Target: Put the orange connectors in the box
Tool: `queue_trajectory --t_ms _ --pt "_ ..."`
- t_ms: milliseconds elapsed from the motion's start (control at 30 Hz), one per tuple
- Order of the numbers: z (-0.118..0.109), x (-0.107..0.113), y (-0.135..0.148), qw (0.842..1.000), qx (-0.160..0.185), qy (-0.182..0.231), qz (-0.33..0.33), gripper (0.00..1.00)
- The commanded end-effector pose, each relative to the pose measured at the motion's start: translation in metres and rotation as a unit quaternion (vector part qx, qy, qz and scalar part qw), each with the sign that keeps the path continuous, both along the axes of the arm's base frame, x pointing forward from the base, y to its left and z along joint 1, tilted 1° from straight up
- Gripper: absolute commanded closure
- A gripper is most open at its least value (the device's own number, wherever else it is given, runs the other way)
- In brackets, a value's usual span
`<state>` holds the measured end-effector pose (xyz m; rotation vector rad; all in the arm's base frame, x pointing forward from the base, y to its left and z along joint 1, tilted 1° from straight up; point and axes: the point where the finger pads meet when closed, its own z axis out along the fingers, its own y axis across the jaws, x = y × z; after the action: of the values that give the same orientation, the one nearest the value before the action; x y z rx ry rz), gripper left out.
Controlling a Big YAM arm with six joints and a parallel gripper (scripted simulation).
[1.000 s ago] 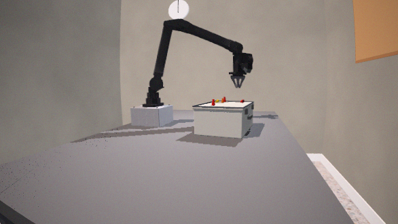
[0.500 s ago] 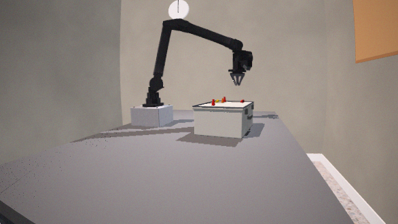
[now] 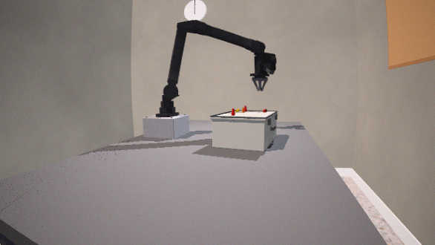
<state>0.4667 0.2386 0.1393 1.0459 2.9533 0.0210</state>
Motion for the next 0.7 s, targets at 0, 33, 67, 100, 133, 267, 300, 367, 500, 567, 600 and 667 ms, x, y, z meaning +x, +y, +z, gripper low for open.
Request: queue_trajectory --t_ms 0,33,67,100,133,267,300,367,500,567,600,667 --pt "0.014 0.0095 0.0117 1.0 0.006 -0.012 0.006 0.75" --pt "0.014 0.0095 0.0117 1.0 0.006 -0.012 0.006 0.75" --pt "0.0132 0.0093 0.0116 1.0 0.005 -0.011 0.006 0.75" --pt "0.0126 0.0091 0.0115 1.0 0.005 -0.01 0.006 0.75" --pt "0.012 0.009 0.0114 1.0 0.005 -0.01 0.006 0.75" --pt "0.0104 0.0086 0.0112 1.0 0.004 -0.008 0.006 0.75" --pt "0.0101 0.0085 0.0112 1.0 0.004 -0.008 0.006 0.75" --pt "0.0097 0.0084 0.0112 1.0 0.003 -0.007 0.006 0.75" --pt "0.0092 0.0083 0.0111 1.0 0.003 -0.007 0.006 0.75" --pt "0.0092 0.0083 0.0111 1.0 0.003 -0.007 0.006 0.75" --pt "0.0092 0.0083 0.0111 1.0 0.003 -0.007 0.006 0.75" --pt "0.009 0.0083 0.0111 1.0 0.003 -0.007 0.006 0.75"
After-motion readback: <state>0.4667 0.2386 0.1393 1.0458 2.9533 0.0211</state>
